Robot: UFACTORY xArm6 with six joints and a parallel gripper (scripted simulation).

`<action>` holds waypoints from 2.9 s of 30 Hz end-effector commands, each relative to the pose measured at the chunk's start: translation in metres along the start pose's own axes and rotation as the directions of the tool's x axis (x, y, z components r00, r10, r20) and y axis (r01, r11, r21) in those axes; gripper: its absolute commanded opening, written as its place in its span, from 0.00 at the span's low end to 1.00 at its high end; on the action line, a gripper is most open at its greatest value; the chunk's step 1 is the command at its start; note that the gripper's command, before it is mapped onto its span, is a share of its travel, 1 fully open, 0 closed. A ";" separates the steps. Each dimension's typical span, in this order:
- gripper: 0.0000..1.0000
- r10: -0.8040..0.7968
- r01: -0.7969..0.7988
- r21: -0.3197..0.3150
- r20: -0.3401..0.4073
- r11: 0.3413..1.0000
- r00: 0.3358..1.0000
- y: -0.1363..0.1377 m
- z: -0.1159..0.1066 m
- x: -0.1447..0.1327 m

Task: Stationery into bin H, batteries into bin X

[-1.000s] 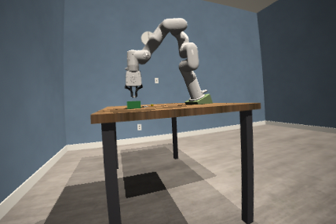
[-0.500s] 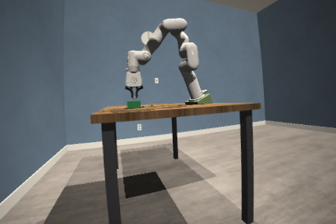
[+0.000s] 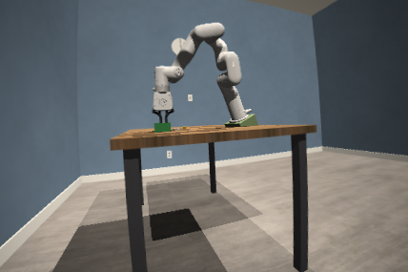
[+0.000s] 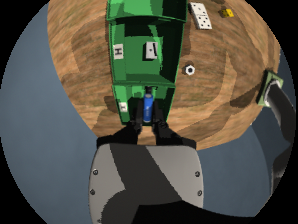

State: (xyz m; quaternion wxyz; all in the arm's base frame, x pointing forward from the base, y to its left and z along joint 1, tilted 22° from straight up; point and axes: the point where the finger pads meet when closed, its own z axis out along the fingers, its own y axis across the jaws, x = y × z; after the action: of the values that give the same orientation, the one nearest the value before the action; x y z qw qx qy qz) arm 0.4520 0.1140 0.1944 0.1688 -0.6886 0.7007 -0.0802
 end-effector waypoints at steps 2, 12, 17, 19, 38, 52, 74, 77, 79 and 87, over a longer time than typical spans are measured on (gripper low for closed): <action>0.00 0.000 0.000 0.003 0.001 1.000 1.000 -0.001 0.010 0.000; 0.00 0.000 0.000 0.003 0.001 1.000 1.000 -0.001 0.010 0.000; 0.00 0.000 0.000 0.003 0.001 1.000 1.000 0.000 0.010 0.000; 0.28 0.000 0.000 0.003 0.001 1.000 1.000 0.000 0.010 0.000; 0.28 0.000 0.000 0.003 0.001 1.000 1.000 0.000 0.006 0.001; 0.28 0.000 0.000 0.003 0.001 1.000 1.000 0.000 -0.010 0.001; 1.00 0.000 0.000 0.004 0.001 1.000 1.000 0.000 -0.039 0.001; 1.00 0.000 0.000 0.004 0.001 1.000 1.000 0.000 -0.047 0.001; 1.00 0.000 0.000 0.004 0.001 1.000 1.000 0.000 -0.051 0.001; 1.00 0.000 0.000 0.004 0.001 1.000 1.000 0.000 -0.083 0.001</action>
State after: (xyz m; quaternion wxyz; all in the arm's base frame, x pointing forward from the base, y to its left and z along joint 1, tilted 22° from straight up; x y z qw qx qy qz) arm 0.4286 0.1053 0.2541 0.1690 -0.6886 0.7006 -0.0803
